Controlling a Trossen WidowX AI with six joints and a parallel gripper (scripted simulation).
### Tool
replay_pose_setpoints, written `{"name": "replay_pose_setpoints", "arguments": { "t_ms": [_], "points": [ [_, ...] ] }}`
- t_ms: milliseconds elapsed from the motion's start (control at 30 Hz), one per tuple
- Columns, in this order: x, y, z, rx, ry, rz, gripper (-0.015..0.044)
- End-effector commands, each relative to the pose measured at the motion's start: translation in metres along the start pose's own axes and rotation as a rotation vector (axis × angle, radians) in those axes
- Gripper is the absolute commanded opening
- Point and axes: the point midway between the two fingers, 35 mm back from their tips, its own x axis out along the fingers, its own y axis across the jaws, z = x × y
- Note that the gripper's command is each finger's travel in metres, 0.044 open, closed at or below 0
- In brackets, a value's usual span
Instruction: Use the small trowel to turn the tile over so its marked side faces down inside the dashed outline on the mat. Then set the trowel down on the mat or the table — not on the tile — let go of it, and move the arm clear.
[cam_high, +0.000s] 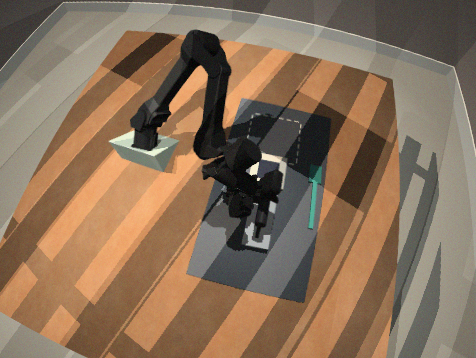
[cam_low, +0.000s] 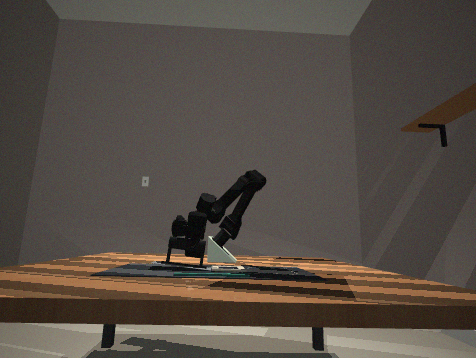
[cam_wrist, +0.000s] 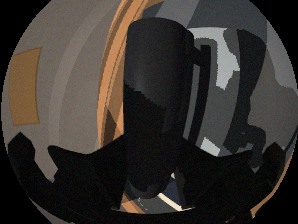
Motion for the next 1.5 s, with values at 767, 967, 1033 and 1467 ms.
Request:
{"name": "replay_pose_setpoints", "arguments": {
  "t_ms": [767,967,1033,1467],
  "points": [
    [-0.011,0.012,-0.022,0.075,0.078,0.001,0.0],
    [-0.018,0.021,-0.026,0.075,0.079,0.001,0.0],
    [-0.021,0.024,-0.028,0.075,0.079,0.001,0.0],
    [-0.035,0.042,-0.045,0.076,0.079,0.0,0.0]
  ]
}}
